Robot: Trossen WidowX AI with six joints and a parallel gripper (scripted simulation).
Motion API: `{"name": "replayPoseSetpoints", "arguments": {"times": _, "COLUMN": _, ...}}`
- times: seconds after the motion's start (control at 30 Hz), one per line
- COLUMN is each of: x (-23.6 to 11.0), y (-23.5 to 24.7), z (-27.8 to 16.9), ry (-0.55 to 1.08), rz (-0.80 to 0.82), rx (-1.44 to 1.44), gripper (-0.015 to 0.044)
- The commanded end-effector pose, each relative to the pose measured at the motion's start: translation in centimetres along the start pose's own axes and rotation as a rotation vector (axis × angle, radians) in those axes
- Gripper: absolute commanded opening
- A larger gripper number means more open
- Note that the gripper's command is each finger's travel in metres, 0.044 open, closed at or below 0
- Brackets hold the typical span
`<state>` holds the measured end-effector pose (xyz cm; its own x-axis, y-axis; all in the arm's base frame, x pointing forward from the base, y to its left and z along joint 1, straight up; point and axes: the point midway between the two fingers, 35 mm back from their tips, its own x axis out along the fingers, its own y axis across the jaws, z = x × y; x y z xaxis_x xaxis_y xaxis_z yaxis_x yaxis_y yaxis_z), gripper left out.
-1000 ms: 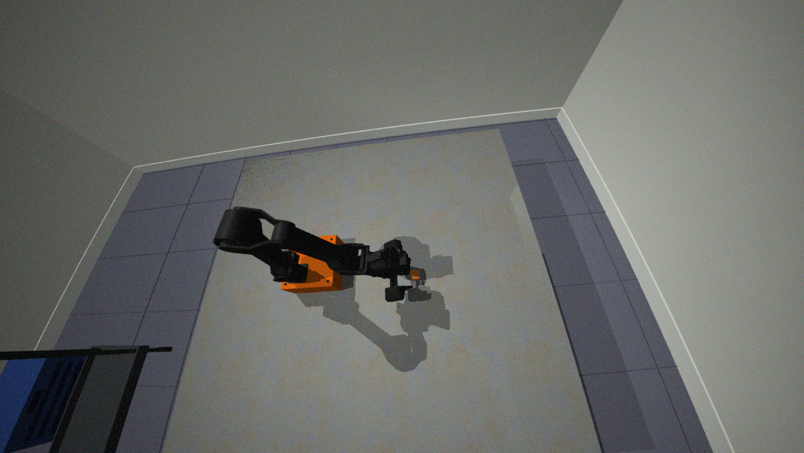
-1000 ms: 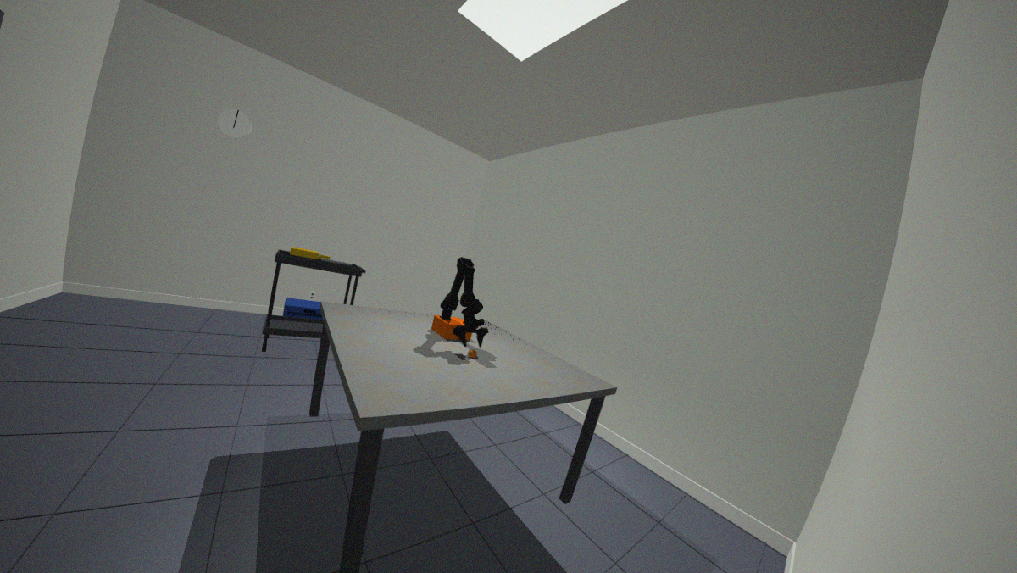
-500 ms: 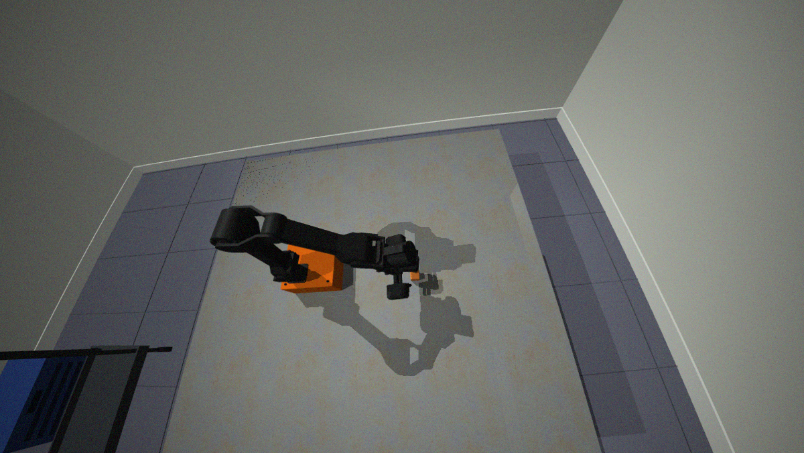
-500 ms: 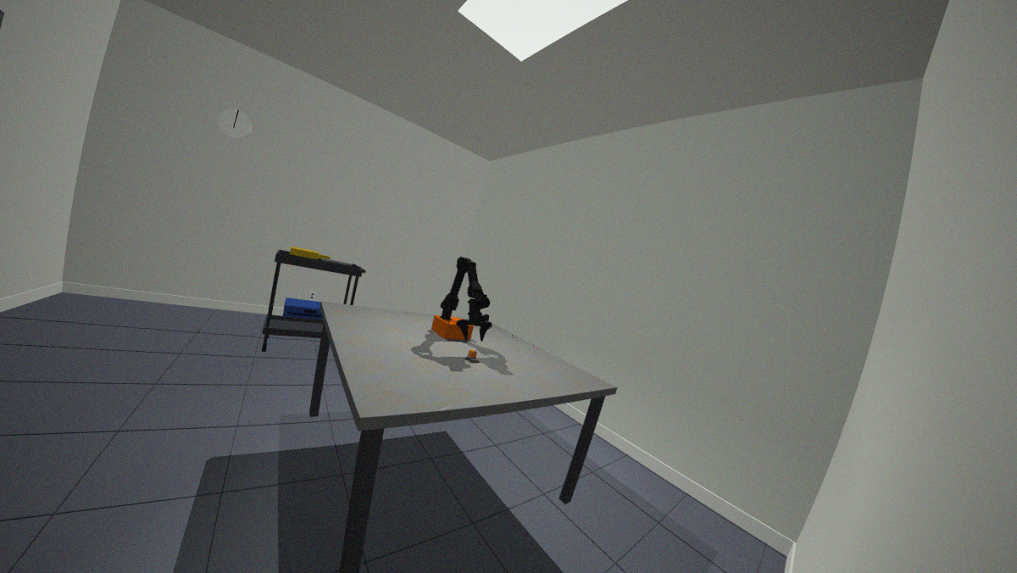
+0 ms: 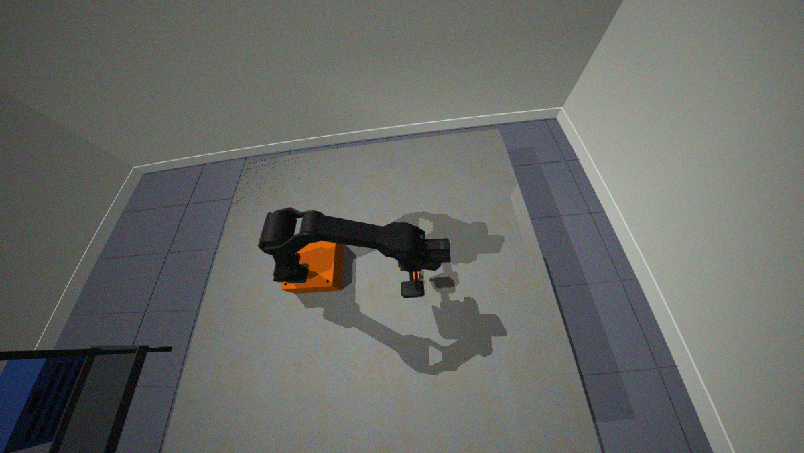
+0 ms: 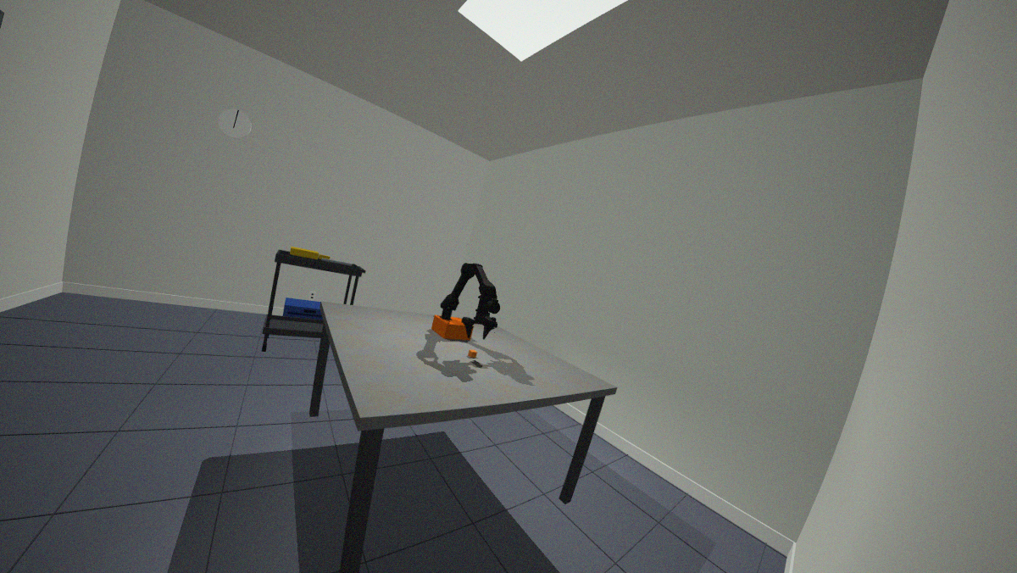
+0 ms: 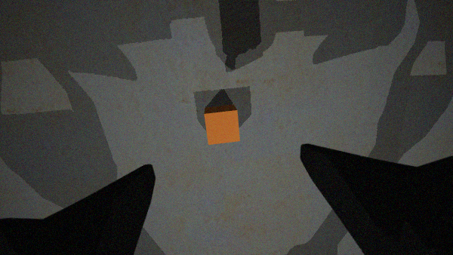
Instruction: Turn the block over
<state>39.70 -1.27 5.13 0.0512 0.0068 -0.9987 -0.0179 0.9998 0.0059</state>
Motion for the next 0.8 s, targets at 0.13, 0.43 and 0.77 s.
{"name": "replayPoseSetpoints", "arguments": {"times": 0.13, "x": 3.5, "y": -0.1, "z": -0.1, "ry": 0.018, "rz": -0.005, "rx": 0.001, "gripper": 0.0440}}
{"name": "replayPoseSetpoints", "arguments": {"times": 0.43, "x": 5.0, "y": 0.0, "z": 0.0, "ry": 0.018, "rz": -0.005, "rx": 0.001, "gripper": 0.0440}}
{"name": "replayPoseSetpoints", "arguments": {"times": 0.77, "x": 6.6, "y": 0.0, "z": 0.0, "ry": 0.018, "rz": -0.005, "rx": 0.001, "gripper": 0.0440}}
